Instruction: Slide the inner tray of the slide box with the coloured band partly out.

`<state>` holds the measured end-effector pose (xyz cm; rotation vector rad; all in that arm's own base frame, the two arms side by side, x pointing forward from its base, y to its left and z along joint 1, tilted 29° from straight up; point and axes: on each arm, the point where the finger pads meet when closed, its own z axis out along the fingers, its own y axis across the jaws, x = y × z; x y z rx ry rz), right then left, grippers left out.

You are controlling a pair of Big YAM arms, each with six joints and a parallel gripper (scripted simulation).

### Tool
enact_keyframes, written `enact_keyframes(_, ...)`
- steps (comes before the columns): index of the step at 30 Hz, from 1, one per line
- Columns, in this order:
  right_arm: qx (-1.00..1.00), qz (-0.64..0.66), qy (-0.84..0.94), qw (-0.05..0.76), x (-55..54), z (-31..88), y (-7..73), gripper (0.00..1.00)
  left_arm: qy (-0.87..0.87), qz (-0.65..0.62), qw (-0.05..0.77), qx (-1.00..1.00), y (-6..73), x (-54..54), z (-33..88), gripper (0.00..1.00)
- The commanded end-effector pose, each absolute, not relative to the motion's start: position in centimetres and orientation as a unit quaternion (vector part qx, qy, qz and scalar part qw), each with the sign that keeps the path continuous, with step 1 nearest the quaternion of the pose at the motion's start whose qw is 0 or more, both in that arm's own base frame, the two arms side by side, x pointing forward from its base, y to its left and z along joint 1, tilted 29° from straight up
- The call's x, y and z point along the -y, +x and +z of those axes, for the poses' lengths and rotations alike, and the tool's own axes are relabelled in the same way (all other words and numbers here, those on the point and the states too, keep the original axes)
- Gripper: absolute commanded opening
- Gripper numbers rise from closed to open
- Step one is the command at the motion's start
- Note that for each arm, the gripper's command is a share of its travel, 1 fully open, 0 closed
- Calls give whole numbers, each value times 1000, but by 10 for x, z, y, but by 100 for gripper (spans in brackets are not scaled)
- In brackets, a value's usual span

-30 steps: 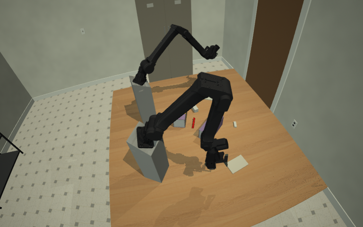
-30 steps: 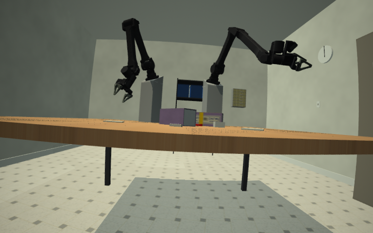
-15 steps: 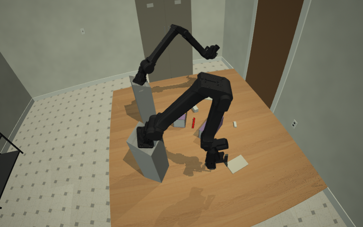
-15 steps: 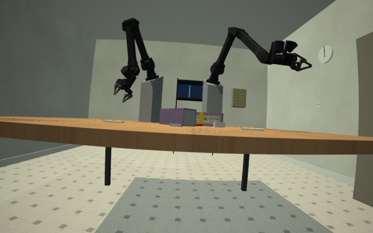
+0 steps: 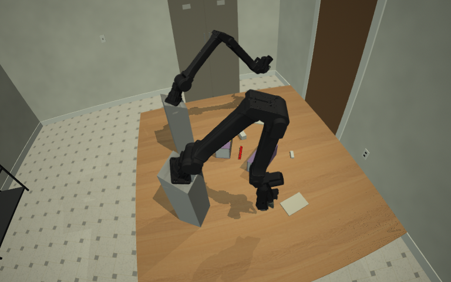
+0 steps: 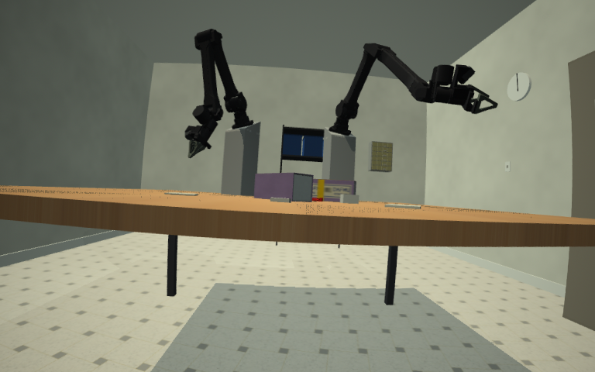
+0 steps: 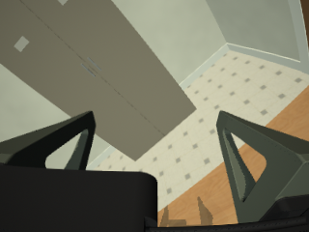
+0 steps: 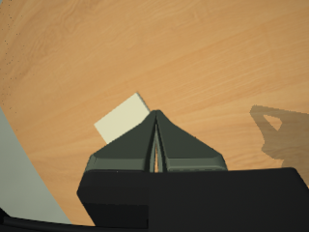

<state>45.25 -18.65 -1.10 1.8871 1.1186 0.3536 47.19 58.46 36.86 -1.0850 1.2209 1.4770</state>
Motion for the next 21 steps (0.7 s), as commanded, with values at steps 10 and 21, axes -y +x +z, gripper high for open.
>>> enact_keyframes(10,-450,145,760,446,187,-9,453,0,-442,598,464,-481,472,-585,386,0)
enact_keyframes(21,-450,145,760,446,187,-9,453,0,-442,598,464,-481,472,-585,386,0)
